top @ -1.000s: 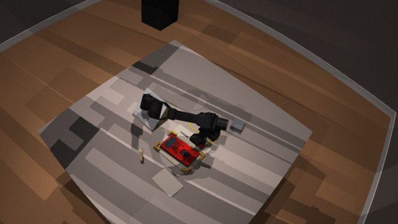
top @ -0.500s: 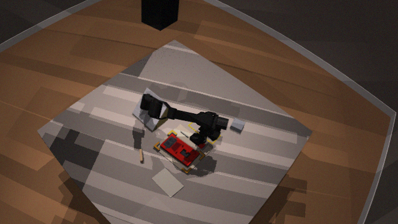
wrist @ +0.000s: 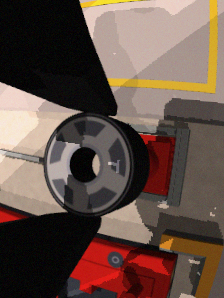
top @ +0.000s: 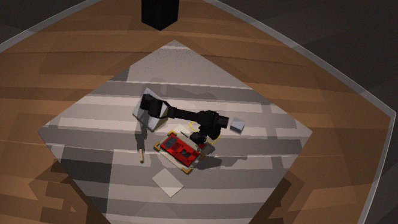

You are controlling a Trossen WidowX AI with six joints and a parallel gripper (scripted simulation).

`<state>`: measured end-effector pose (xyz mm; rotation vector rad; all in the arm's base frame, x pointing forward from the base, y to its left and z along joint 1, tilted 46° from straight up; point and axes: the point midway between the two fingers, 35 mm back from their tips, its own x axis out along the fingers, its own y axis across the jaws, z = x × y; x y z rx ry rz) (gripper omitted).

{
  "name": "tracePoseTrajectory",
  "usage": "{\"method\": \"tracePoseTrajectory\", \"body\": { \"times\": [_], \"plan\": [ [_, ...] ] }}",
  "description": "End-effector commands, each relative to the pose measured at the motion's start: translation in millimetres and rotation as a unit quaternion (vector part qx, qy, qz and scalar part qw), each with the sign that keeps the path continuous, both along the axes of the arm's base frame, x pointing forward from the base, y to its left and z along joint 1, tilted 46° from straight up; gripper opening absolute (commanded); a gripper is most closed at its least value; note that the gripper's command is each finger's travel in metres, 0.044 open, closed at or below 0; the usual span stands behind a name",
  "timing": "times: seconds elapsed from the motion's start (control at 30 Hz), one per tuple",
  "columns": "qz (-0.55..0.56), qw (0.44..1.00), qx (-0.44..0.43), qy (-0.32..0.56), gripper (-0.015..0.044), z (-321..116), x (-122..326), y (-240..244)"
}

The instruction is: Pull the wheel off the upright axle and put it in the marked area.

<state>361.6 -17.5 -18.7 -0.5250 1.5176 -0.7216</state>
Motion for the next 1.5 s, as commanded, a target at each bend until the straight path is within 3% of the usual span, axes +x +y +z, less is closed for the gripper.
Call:
{"method": "tracePoseTrajectory", "body": {
  "times": [0.0,0.2,0.97,1.47],
  "plan": [
    [-0.001,1.000,0.003,-0.004,0.0000,8.5,2.5,8.8],
    [-0.001,1.000,0.003,-0.004,0.0000,21.3,1.9,23.0],
    [-0.001,1.000,0.006,-0.003,0.0000,-45.2,-42.7,95.9],
    [-0.001,1.000,0.005,-0.004,0.0000,-62.0,-46.0,83.0]
  ]
}}
